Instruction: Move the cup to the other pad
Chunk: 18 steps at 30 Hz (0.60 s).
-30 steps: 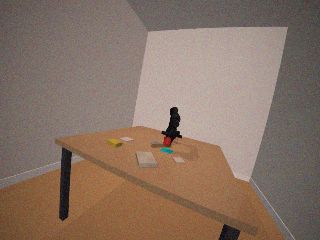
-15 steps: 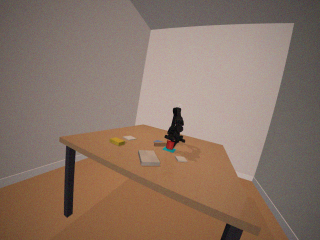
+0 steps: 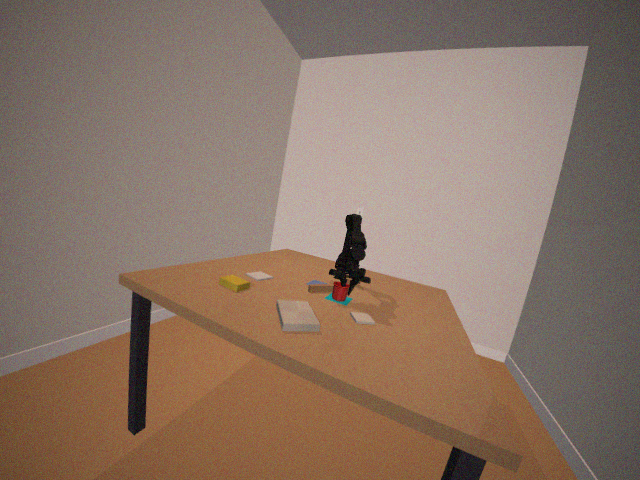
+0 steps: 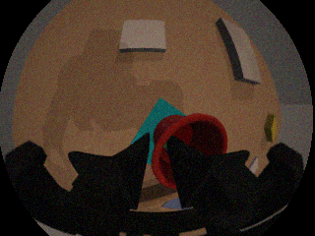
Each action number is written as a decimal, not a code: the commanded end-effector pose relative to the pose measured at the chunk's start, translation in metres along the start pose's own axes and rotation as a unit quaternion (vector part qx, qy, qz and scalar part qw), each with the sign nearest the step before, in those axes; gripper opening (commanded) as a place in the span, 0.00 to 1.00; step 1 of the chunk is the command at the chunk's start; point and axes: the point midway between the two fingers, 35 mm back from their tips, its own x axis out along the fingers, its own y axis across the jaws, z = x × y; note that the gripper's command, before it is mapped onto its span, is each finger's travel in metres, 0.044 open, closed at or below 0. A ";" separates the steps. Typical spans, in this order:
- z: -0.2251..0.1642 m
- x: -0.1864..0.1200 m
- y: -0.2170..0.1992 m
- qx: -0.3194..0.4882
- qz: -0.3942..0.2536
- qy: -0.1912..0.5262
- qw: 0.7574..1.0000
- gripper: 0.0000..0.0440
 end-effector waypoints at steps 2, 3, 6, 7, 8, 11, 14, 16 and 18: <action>0.001 -0.008 0.000 0.001 0.005 -0.014 1.000 0.16; 0.001 -0.010 0.000 0.001 0.005 -0.016 1.000 0.15; -0.001 -0.015 0.001 0.002 0.008 -0.020 1.000 0.17; -0.002 -0.016 0.001 0.003 0.009 -0.021 1.000 0.18; -0.003 -0.018 0.001 0.003 0.010 -0.023 1.000 0.19; -0.005 -0.024 0.001 0.006 0.013 -0.027 1.000 0.22; -0.006 -0.030 0.002 0.008 0.015 -0.034 0.999 0.25; -0.007 -0.035 0.002 0.010 0.016 -0.038 0.999 0.27; -0.007 -0.040 0.002 0.012 0.018 -0.044 0.999 0.29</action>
